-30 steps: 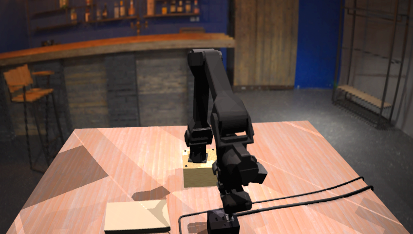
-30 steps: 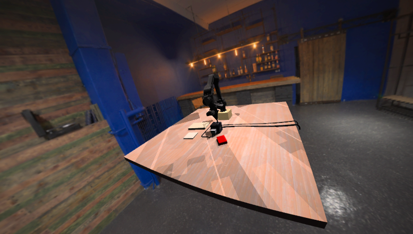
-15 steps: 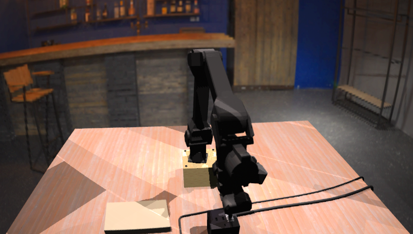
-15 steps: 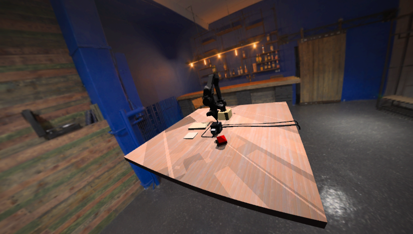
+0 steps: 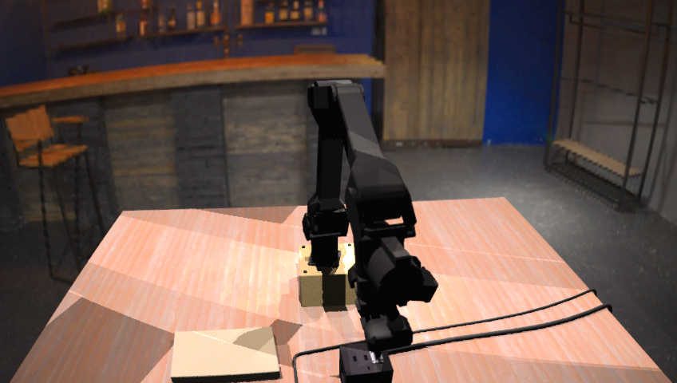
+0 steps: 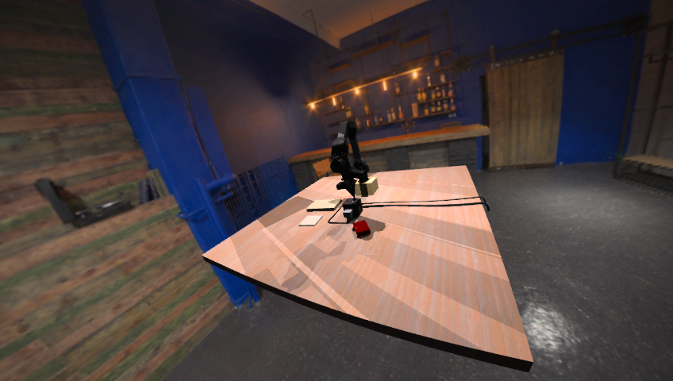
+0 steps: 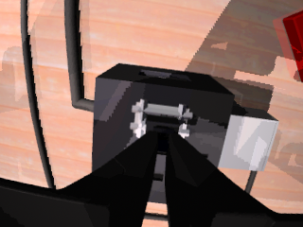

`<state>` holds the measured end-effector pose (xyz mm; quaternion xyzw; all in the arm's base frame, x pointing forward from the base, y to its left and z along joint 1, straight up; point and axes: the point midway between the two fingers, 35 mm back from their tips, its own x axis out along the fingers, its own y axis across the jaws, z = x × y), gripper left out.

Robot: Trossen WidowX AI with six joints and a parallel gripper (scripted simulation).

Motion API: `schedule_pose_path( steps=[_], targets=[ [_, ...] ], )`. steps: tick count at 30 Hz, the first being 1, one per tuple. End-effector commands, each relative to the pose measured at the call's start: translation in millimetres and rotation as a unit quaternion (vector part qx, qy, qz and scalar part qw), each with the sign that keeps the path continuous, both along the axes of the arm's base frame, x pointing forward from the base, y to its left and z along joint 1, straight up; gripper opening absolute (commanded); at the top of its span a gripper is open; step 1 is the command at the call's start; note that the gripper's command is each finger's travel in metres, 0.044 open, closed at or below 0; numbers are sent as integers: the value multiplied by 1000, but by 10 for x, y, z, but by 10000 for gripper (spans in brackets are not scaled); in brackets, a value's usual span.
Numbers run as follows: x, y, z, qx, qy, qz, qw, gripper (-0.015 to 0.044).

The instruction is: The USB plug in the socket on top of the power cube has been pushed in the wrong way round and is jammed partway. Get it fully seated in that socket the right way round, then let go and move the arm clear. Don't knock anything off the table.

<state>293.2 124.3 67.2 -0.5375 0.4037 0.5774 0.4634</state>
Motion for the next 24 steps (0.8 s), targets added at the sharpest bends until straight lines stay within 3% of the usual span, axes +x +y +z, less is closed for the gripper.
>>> schedule_pose_path(
  steps=[1,24],
  targets=[
    [-2,5,-9,2,1,1,1000,0],
    [-1,5,-37,2,1,1,1000,0]
  ],
)
